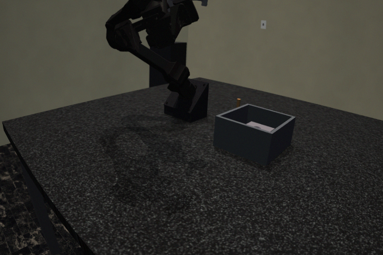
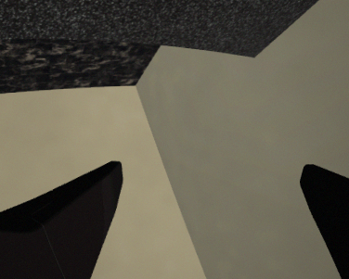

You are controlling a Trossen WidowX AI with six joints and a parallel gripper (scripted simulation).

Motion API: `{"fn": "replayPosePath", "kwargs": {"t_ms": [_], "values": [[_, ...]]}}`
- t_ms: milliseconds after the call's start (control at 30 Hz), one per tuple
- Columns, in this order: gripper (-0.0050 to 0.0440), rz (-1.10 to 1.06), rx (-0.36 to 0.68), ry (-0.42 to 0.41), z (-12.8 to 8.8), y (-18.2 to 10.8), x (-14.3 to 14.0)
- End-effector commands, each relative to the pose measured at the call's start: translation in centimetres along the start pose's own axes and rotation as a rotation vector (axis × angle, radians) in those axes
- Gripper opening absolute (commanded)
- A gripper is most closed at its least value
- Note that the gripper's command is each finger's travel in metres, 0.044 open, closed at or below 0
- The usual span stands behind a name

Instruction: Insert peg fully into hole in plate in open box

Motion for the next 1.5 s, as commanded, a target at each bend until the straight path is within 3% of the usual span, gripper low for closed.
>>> {"fn": "replayPosePath", "kwargs": {"t_ms": [0, 533, 633, 833, 1033, 1100, 1233, 1467], "values": [[0.04, 0.0, 0.0, 0.0, 0.0, 0.0, 0.0], [0.04, 0.0, 0.0, 0.0, 0.0, 0.0, 0.0], [0.044, -0.048, -0.012, -0.031, 0.2, 0.3, -1.2], [0.044, -0.399, -0.078, -0.261, 0.4, 3.6, -10.1], [0.044, -0.763, -0.112, -0.497, -1.5, 8.1, -18.0], [0.044, -0.763, -0.112, -0.497, -1.5, 8.1, -18.0], [0.044, -1.066, -0.12, -0.688, -4.3, 12.5, -23.2], [0.044, -1.526, -0.118, -0.956, -9.5, 20.1, -28.4]]}}
Point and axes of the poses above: the point midway between the two fingers, 35 mm back from their tips, its own z axis out along the fingers, its own x axis across the jaws, y = z × x, the point moved 2 cm from there along -z, back along the fingers, and after that the axes turned 13 degrees about -z, right-handed, at the moved point
